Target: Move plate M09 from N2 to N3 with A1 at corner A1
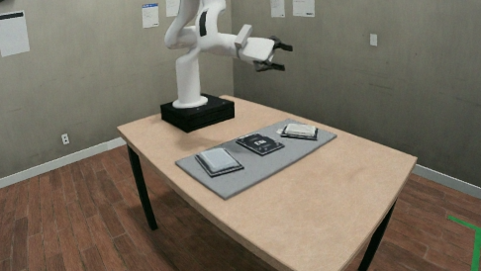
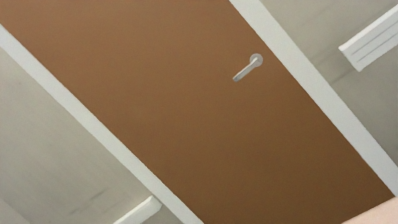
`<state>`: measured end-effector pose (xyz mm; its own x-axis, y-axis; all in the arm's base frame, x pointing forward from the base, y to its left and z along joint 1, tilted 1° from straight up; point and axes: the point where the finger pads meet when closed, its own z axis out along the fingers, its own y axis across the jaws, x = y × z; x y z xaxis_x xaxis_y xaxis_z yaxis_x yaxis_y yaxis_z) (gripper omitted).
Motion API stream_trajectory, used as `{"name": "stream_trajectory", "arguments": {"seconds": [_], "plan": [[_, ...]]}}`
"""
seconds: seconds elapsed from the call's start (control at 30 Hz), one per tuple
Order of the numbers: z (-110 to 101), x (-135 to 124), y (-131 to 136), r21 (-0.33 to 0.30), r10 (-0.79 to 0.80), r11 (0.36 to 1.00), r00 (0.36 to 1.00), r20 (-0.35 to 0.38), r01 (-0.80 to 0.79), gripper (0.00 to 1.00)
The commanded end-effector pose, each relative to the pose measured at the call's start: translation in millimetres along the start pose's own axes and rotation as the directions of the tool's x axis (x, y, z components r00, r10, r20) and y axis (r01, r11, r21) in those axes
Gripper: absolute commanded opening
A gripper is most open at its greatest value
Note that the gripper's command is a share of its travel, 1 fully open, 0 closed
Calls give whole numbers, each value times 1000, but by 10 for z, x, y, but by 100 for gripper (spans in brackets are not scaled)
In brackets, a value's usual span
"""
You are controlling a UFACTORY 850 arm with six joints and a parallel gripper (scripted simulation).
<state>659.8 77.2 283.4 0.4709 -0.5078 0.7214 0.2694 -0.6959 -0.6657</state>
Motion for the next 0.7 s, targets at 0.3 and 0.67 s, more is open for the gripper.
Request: {"name": "stream_trajectory", "arguments": {"seconds": [0.3, 0.67], "plan": [[2, 9, -5, 1, -1, 1000, 1000, -1, 1, 100], [-35, -188, -7, 12, 49, 999, 993, 105, -50, 100]]}}
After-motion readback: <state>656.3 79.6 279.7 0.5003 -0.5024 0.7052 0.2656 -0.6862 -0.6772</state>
